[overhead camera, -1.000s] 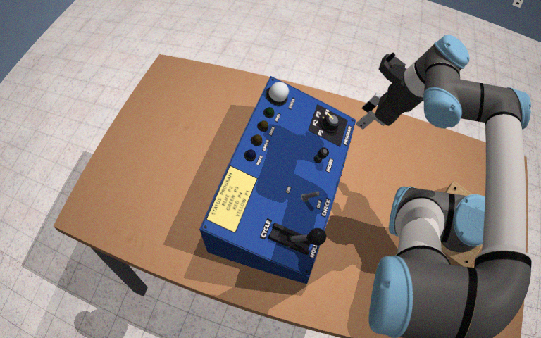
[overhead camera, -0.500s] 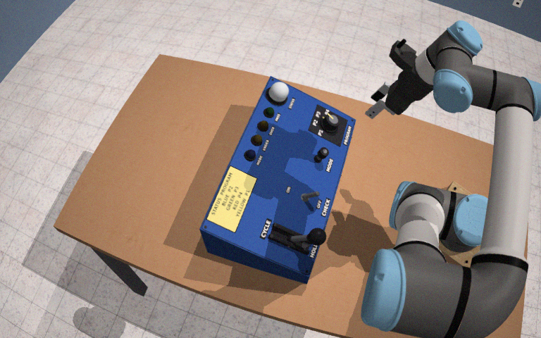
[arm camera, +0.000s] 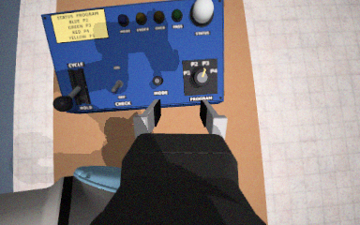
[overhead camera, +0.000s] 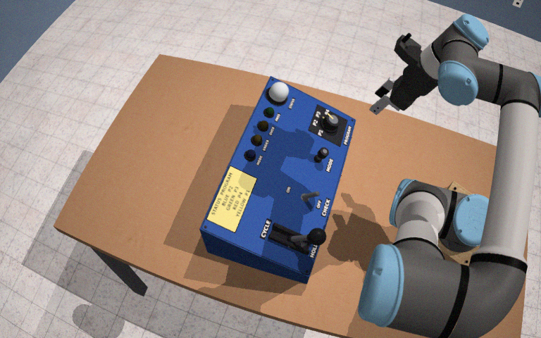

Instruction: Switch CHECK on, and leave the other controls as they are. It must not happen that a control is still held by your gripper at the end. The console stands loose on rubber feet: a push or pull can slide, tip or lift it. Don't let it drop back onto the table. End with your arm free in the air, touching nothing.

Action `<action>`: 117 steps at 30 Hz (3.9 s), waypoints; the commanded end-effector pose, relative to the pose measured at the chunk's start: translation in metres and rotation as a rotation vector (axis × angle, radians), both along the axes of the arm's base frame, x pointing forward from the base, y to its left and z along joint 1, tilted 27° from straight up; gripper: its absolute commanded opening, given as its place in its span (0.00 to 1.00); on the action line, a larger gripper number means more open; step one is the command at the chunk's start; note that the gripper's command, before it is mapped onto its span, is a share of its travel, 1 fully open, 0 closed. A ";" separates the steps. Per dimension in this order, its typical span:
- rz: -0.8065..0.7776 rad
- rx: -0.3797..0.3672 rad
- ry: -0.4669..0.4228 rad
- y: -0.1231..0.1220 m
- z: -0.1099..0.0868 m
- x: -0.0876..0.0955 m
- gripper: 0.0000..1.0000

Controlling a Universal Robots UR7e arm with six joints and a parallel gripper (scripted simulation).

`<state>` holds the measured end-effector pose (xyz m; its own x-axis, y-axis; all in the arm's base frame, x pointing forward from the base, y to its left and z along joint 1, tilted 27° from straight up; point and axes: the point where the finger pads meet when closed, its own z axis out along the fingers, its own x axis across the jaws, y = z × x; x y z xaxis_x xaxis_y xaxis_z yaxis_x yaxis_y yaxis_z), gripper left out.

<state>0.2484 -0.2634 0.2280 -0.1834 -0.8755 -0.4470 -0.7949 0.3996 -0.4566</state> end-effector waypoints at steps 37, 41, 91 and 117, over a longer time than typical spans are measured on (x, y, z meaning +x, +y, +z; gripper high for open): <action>0.100 -0.022 0.035 0.173 0.027 0.092 1.00; 0.100 -0.022 0.035 0.173 0.027 0.092 1.00; 0.098 -0.022 0.036 0.188 0.004 0.049 0.00; 0.099 -0.022 0.036 0.188 0.005 0.050 0.00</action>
<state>0.2983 -0.0753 0.2336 -0.1101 -0.9007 -0.4203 -0.8462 0.3068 -0.4357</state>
